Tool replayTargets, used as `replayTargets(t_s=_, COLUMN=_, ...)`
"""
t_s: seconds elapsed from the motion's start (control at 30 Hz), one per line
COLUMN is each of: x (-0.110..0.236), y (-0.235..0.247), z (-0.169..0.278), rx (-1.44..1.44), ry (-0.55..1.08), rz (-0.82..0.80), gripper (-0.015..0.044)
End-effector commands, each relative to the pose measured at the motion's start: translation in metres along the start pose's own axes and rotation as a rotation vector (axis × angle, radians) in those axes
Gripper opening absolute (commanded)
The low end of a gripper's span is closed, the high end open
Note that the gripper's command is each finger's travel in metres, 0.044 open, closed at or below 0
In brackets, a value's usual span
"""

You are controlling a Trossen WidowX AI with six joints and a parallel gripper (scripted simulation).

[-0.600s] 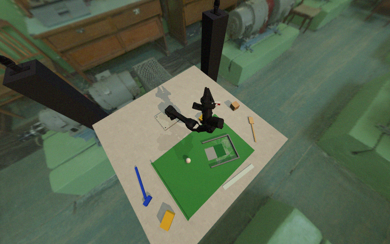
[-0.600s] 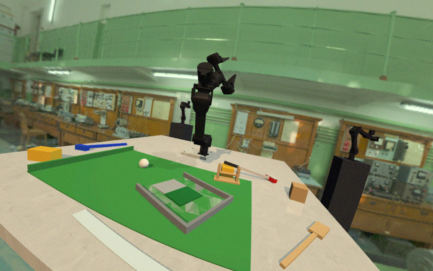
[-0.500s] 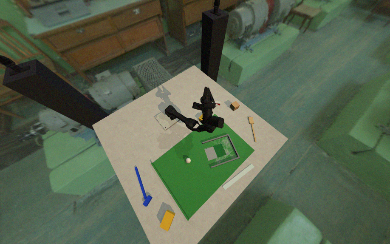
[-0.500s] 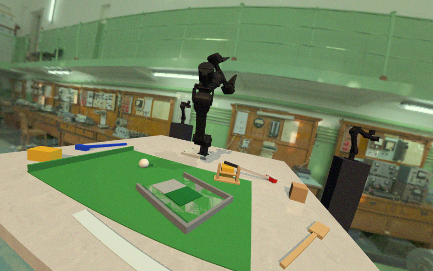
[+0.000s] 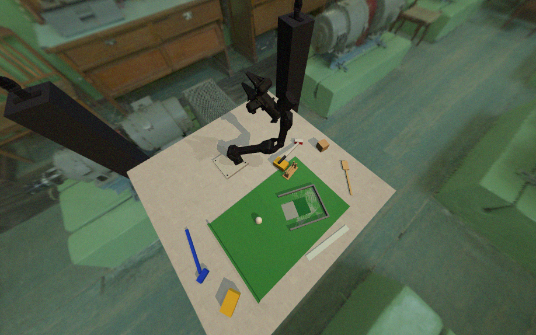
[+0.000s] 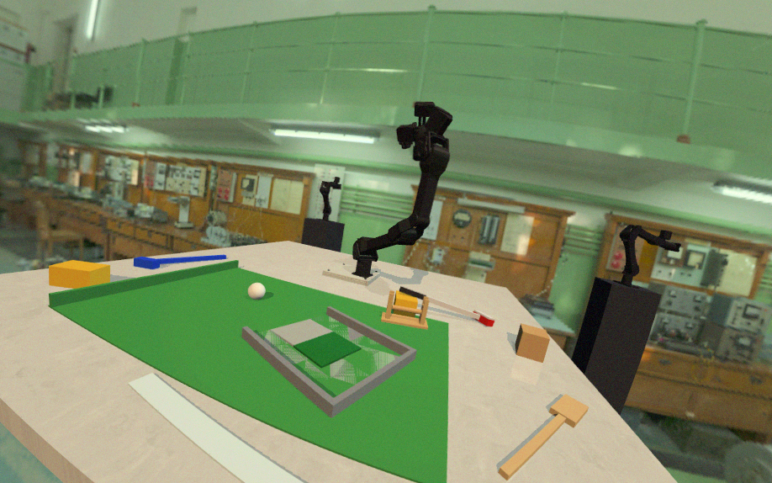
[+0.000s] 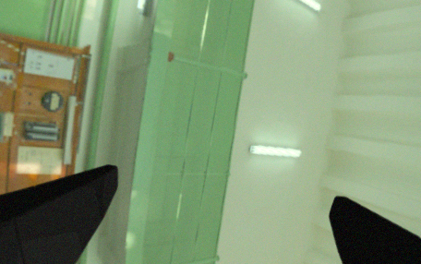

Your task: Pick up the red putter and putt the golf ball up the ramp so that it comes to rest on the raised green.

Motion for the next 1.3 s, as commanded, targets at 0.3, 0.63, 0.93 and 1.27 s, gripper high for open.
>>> replayTargets(t_s=0.3, x=-0.136, y=0.050, z=-0.047, rx=-0.294, ry=-0.675, rz=-0.152, gripper=0.0440)
replayTargets(t_s=0.63, x=-0.169, y=0.067, z=-0.140, rx=-0.455, ry=-1.219, rz=-0.287, gripper=0.0440)
replayTargets(t_s=0.93, x=-0.139, y=0.064, z=-0.217, rx=-0.502, ry=-1.676, rz=-0.408, gripper=0.0440)
replayTargets(t_s=1.27, x=-0.048, y=0.052, z=-0.268, rx=-0.433, ry=-2.195, rz=-0.556, gripper=0.0440)
Point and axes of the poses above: the point midway between the two fingers, 35 mm back from their tips, its own x axis back along the fingers, its own y axis across the jaws, z = x × y, the point moved 10 cm from there along x, back along the fingers, and after that the axes turned 4 degrees about -x, right-handed, at the moved point
